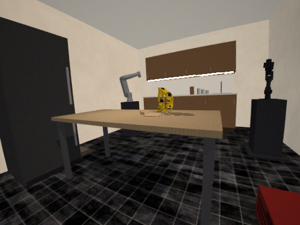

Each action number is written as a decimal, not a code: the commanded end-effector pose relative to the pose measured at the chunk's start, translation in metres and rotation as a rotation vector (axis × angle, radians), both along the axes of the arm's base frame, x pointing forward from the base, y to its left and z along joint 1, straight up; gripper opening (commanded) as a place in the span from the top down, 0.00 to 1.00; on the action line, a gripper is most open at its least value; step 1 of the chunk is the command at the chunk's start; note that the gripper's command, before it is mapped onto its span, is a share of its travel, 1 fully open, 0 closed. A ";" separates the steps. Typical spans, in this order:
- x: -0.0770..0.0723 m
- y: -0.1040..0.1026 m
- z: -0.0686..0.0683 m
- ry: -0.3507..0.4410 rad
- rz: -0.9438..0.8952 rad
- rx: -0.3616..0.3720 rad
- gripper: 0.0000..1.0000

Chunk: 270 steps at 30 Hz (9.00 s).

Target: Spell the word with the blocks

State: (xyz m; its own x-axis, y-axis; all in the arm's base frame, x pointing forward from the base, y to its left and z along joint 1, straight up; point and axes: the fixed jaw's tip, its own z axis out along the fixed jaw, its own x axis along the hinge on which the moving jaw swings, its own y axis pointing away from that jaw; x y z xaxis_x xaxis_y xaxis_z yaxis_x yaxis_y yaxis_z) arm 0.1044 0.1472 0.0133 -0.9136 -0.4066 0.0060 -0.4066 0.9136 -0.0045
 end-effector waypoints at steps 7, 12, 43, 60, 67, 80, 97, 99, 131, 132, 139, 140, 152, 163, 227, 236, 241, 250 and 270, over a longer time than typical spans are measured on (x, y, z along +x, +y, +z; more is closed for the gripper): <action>0.007 0.004 0.009 -0.037 0.000 0.048 0.86; 0.007 0.003 0.009 -0.037 0.000 0.048 0.87; 0.007 0.004 0.016 -0.037 0.000 0.048 1.00; 0.005 0.003 0.056 -0.036 0.000 0.048 1.00; 0.004 0.002 0.059 -0.036 0.000 0.048 1.00; 0.004 0.002 0.059 -0.037 0.039 0.048 1.00; 0.002 -0.001 0.057 -0.042 0.329 0.043 1.00; 0.002 -0.001 0.057 -0.043 0.391 0.042 1.00; 0.001 -0.015 0.051 -0.056 1.488 0.016 1.00; 0.001 -0.015 0.051 -0.056 1.524 0.015 1.00; 0.001 -0.017 0.050 -0.057 1.687 0.010 1.00; 0.001 -0.017 0.050 -0.057 1.716 0.009 1.00; 0.003 -0.020 0.048 -0.058 1.944 0.002 1.00; 0.003 -0.021 0.048 -0.058 2.012 -0.001 1.00; 0.004 -0.021 0.034 -0.063 2.017 -0.002 1.00; 0.005 -0.021 0.030 -0.063 2.017 -0.002 1.00; 0.005 -0.021 0.030 -0.063 2.017 -0.002 1.00; 0.005 -0.020 0.025 -0.063 2.017 -0.002 1.00; 0.005 -0.020 0.018 -0.063 2.017 -0.002 1.00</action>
